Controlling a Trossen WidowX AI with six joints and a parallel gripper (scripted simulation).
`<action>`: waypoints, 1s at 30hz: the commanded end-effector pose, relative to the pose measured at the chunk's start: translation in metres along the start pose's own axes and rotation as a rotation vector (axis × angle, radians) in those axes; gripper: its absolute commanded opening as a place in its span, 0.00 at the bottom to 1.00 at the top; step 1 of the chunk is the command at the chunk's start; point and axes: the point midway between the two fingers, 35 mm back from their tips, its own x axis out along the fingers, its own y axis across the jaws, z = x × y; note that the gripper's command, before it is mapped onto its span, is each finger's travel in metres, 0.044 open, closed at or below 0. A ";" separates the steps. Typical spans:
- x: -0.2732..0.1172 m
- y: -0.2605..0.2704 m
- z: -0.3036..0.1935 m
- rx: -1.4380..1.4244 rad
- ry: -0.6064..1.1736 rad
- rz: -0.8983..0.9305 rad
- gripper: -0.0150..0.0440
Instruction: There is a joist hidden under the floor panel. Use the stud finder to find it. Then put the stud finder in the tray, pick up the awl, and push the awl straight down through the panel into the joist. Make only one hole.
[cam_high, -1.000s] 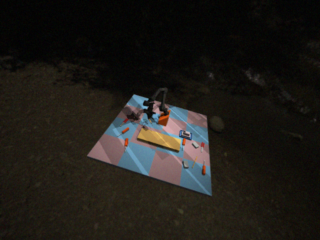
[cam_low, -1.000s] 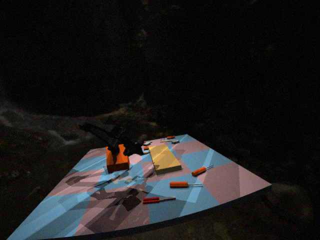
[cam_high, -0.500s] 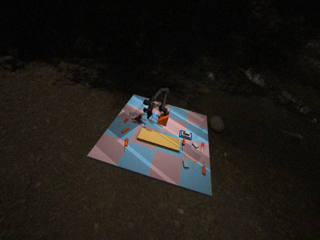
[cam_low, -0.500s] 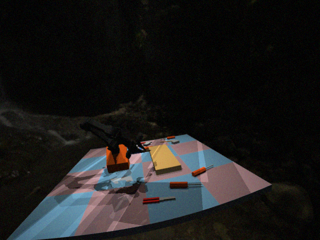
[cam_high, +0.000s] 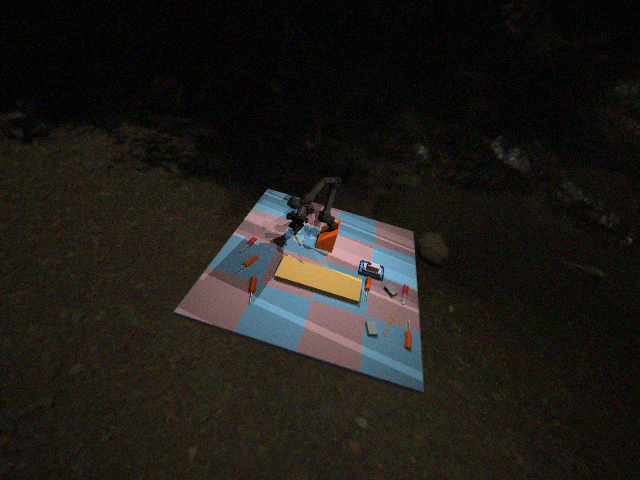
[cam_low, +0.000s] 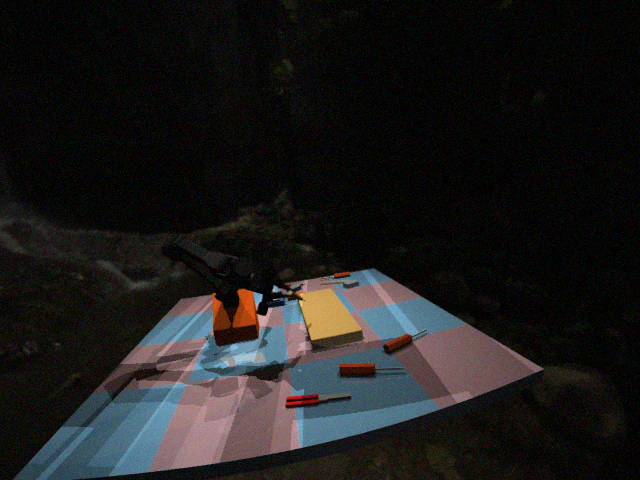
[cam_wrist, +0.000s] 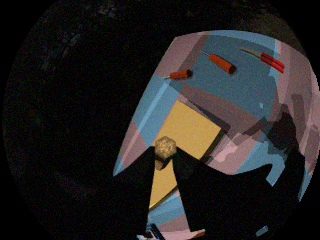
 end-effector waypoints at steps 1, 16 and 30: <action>-0.003 0.007 0.004 -0.158 -0.042 0.054 0.25; -0.016 0.028 0.017 -0.741 -0.229 0.167 0.25; 0.002 0.033 0.019 -0.791 -0.196 0.177 0.25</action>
